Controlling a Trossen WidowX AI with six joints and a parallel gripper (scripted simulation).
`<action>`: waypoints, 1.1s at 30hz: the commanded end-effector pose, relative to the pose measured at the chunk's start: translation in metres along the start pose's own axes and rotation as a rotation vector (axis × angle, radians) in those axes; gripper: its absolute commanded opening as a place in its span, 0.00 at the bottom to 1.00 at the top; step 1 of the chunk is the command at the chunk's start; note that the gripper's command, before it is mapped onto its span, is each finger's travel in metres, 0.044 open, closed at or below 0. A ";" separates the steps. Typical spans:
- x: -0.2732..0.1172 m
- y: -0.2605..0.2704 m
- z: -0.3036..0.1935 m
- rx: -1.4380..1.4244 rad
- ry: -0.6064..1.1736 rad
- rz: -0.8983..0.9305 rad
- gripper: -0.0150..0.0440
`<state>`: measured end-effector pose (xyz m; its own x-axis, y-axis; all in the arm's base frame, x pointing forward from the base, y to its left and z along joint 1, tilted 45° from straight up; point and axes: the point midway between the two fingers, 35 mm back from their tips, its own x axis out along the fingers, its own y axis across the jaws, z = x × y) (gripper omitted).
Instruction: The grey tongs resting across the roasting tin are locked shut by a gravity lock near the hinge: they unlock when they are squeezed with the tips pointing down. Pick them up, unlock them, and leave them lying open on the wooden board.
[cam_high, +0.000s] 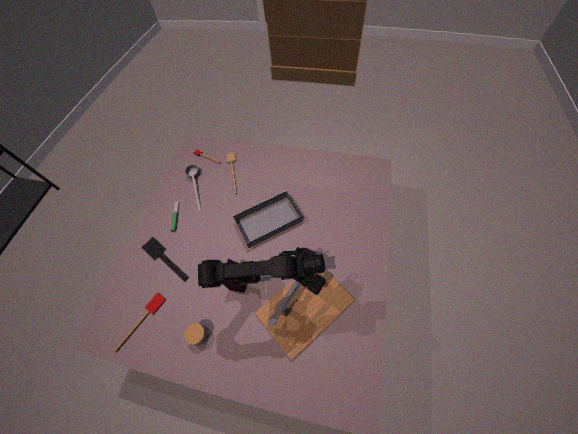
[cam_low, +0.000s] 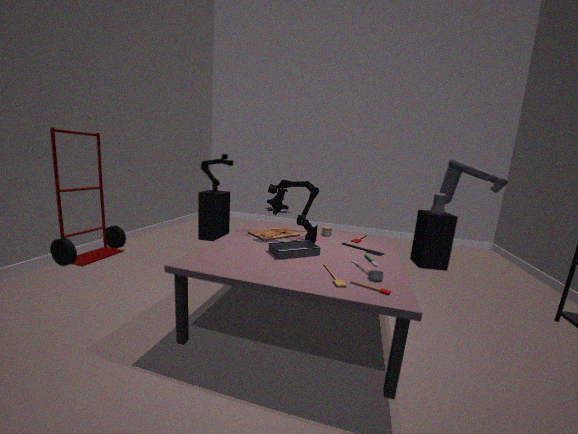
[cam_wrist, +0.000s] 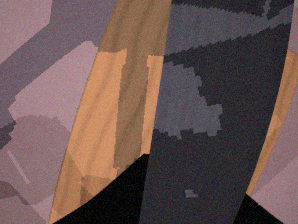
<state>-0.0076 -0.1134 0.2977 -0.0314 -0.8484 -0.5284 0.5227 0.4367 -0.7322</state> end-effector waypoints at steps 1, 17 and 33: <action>0.006 -0.001 0.001 0.004 0.019 0.005 0.00; 0.035 -0.008 -0.005 0.043 0.110 0.041 0.00; 0.061 -0.017 -0.022 0.090 0.170 0.077 0.00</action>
<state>-0.0339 -0.1629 0.2698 -0.1257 -0.7506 -0.6487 0.5989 0.4639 -0.6527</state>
